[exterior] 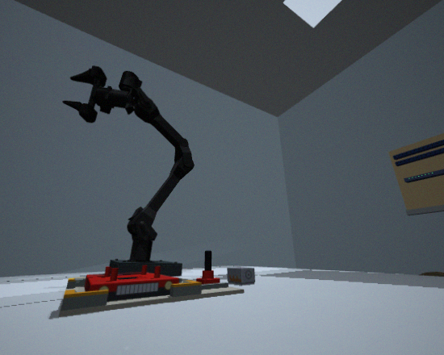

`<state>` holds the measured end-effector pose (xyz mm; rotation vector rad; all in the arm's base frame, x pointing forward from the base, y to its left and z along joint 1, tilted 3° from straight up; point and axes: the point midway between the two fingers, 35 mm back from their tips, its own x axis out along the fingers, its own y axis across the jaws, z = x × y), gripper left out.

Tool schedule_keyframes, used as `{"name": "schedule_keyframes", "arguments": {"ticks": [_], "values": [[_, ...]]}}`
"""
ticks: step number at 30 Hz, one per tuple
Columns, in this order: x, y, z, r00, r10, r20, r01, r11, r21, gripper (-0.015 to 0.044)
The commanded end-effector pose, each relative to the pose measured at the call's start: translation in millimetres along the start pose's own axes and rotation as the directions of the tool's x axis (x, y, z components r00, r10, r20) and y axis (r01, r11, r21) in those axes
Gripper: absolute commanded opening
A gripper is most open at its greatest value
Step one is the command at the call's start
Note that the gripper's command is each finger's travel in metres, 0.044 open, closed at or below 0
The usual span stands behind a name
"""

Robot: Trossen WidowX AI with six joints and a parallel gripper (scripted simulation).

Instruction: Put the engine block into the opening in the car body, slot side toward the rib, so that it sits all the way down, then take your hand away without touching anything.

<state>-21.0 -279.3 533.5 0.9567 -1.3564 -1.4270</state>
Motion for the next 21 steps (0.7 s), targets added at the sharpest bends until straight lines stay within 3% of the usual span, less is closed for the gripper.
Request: {"name": "schedule_keyframes", "arguments": {"ticks": [1, 21], "values": [[5.7, -15.1, -32.4, 0.993, -0.048, -0.105, 0.040, 0.996, -0.076, 0.0440], [-25.0, -77.5, -183.6, 0.811, -0.255, -0.527, 0.008, 0.905, -0.426, 0.0440]]}}
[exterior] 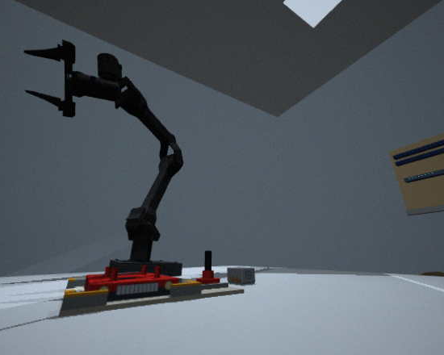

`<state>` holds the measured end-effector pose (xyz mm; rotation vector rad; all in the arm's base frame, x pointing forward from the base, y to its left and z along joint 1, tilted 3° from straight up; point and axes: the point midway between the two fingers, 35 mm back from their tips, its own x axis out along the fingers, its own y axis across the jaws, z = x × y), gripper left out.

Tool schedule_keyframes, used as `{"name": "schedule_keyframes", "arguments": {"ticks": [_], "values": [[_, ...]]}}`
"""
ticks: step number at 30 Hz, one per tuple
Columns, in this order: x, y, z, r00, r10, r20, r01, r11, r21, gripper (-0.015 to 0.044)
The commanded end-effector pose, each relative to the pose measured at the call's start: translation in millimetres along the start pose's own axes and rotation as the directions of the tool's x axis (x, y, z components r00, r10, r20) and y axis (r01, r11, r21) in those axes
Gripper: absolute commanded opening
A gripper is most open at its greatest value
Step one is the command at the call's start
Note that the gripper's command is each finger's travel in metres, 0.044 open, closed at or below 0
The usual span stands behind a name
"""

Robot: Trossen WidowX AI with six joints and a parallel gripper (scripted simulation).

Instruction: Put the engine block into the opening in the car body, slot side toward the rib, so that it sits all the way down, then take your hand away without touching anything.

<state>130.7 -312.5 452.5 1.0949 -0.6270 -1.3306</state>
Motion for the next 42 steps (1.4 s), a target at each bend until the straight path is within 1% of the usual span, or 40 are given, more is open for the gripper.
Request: {"name": "schedule_keyframes", "arguments": {"ticks": [1, 9, 19, 32, 37, 42], "values": [[4.7, -3.1, -34.3, 0.995, -0.015, -0.100, 0.007, 0.997, -0.078, 0.0440], [3.4, -7.8, -100.4, 0.959, -0.047, -0.278, -0.017, 0.974, -0.225, 0.0440], [-13.9, -24.4, -186.8, 0.863, -0.130, -0.488, -0.102, 0.901, -0.422, 0.0440], [-63.7, -58.0, -286.2, 0.683, -0.273, -0.678, -0.307, 0.734, -0.605, 0.0440], [-89.6, -75.1, -318.0, 0.602, -0.335, -0.724, -0.402, 0.656, -0.638, 0.0440], [-109.1, -88.8, -337.0, 0.541, -0.380, -0.750, -0.467, 0.606, -0.644, 0.0440]]}}
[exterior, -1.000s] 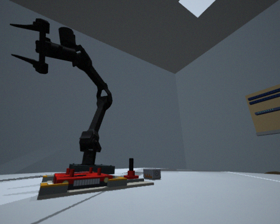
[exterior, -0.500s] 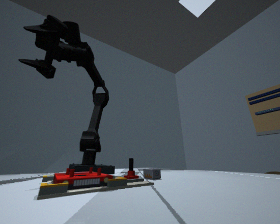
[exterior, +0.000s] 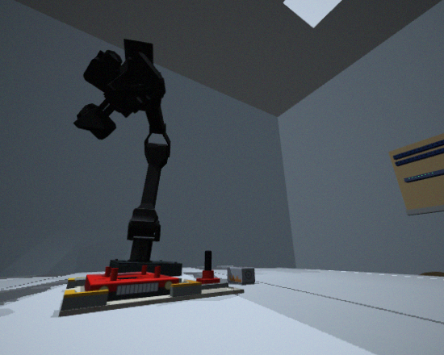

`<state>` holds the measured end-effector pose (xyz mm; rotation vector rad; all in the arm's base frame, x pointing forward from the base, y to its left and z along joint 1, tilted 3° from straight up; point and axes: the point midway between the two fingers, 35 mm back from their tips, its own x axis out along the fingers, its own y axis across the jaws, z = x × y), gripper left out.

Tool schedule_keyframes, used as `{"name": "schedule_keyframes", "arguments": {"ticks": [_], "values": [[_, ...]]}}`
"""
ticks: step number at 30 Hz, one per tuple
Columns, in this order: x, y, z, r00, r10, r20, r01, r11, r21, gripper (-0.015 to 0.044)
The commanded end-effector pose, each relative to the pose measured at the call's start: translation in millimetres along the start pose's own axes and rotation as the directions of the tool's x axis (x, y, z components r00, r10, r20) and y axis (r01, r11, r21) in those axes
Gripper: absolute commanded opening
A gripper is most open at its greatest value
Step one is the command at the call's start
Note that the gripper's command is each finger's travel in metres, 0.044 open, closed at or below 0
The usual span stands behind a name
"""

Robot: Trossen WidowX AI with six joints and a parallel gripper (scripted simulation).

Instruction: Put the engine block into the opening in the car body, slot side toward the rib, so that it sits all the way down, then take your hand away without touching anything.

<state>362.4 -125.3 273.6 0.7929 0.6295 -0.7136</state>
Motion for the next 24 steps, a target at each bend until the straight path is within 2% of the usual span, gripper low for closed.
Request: {"name": "schedule_keyframes", "arguments": {"ticks": [1, 12, 24], "values": [[7.4, 8.6, -26.1, 0.997, 0.005, -0.076, -0.011, 0.997, -0.081, 0.0440], [18.3, 37.1, -114.7, 0.957, -0.021, -0.289, -0.089, 0.929, -0.360, 0.0440], [11.2, 48.1, -215.4, 0.874, -0.118, -0.471, -0.232, 0.750, -0.619, 0.0440]]}}
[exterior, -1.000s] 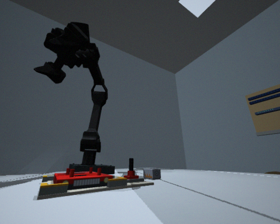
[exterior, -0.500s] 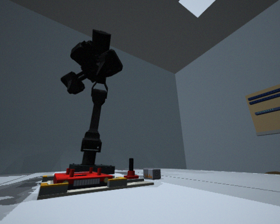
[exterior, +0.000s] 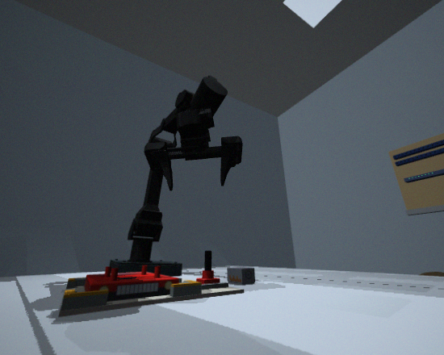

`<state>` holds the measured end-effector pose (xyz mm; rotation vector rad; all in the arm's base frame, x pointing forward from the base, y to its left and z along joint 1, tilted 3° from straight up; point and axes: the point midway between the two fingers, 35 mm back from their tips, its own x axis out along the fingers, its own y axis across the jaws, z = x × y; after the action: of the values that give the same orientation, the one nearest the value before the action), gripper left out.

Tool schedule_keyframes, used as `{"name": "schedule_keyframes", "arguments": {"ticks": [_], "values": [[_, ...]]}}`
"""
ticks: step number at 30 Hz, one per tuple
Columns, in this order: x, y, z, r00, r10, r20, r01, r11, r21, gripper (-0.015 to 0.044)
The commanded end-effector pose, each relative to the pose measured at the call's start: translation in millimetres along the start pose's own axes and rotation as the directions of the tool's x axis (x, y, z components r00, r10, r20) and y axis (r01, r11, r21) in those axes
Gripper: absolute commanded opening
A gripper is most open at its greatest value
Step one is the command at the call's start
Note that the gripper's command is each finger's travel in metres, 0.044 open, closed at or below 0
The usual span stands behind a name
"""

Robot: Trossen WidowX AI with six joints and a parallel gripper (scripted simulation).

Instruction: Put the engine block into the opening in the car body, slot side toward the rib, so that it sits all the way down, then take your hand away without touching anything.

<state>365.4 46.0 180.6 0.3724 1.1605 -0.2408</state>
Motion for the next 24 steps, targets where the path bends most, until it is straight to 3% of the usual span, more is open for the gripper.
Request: {"name": "schedule_keyframes", "arguments": {"ticks": [1, 16, 24], "values": [[11.9, 18.7, -28.1, 0.997, -0.001, -0.083, -0.010, 0.993, -0.121, 0.0440], [34.1, 73.3, -126.6, 0.948, -0.071, -0.311, -0.101, 0.859, -0.502, 0.0440], [46.1, 78.4, -139.1, 0.940, -0.082, -0.330, -0.114, 0.839, -0.532, 0.0440]]}}
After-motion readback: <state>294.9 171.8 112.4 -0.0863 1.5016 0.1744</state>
